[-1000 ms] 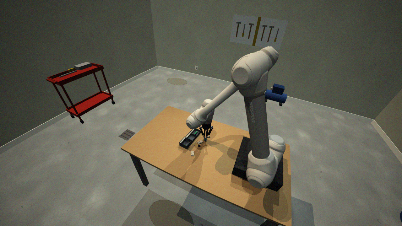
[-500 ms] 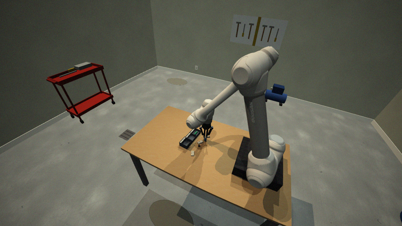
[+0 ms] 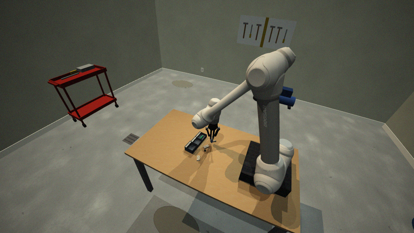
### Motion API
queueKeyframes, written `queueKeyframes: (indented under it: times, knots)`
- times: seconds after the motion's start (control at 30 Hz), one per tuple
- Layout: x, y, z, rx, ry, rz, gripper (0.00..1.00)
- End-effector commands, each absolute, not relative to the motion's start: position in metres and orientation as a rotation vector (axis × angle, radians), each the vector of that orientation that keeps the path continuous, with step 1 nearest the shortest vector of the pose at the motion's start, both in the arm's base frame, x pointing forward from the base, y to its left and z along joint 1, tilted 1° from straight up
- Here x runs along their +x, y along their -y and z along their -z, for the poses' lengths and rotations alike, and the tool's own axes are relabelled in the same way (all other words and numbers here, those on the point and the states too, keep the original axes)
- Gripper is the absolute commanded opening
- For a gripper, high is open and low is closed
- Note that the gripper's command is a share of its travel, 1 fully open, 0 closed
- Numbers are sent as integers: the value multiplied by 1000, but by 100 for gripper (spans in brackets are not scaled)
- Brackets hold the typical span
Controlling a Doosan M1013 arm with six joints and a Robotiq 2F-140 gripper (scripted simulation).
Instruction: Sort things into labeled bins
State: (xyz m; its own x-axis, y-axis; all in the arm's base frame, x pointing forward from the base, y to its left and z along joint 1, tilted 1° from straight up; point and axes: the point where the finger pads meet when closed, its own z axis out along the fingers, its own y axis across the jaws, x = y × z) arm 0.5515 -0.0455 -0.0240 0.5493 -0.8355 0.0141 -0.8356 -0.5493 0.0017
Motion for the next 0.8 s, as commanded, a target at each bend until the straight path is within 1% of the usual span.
queueKeyframes:
  times: [0.0, 0.1, 0.57, 0.7, 0.77]
  knots:
    - [551, 45, 12, 2758, 1487, -18, 3]
    - [551, 45, 2, 2758, 1487, -18, 3]
    - [551, 45, 2, 2758, 1487, -18, 3]
    - [551, 45, -5, 2758, 1487, -18, 3]
    - [563, 47, -5, 2758, 1487, -18, 3]
